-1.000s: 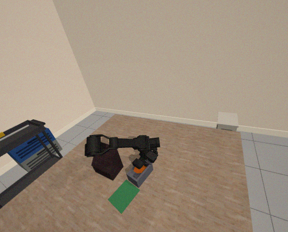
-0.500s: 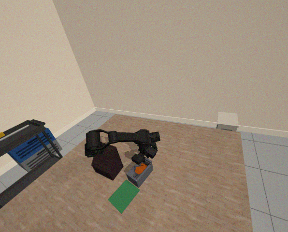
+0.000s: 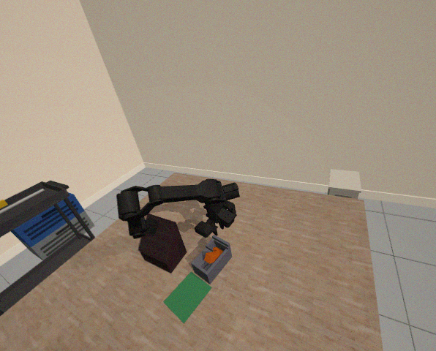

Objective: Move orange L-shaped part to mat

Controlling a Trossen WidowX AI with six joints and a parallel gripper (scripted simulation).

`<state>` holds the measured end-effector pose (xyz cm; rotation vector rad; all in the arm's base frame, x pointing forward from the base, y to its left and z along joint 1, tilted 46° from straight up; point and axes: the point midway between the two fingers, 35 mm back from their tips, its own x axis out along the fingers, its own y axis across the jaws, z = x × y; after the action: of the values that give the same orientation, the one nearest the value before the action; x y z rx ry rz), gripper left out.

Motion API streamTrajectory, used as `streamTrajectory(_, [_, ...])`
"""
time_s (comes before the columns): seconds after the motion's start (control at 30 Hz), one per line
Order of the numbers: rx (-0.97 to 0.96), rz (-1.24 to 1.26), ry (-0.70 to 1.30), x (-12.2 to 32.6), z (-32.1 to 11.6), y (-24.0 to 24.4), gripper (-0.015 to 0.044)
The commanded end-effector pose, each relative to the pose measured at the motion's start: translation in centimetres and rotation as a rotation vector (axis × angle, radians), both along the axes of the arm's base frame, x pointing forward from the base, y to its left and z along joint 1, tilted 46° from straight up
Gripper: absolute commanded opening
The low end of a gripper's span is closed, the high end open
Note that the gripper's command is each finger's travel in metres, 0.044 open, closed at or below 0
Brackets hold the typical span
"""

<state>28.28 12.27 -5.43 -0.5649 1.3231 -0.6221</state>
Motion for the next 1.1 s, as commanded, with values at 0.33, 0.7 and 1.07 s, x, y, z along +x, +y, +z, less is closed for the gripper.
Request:
streamTrajectory(0.33, [0.001, 0.005, 0.0, 0.0, 0.0, 0.1, 0.018])
streamTrajectory(0.7, [-0.027, 0.149, 0.146, 0.1, 0.8, -0.6, 0.028])
streamTrajectory(1.07, [-0.156, 0.817, 0.828, 0.3, 4.5, -3.9, 0.028])
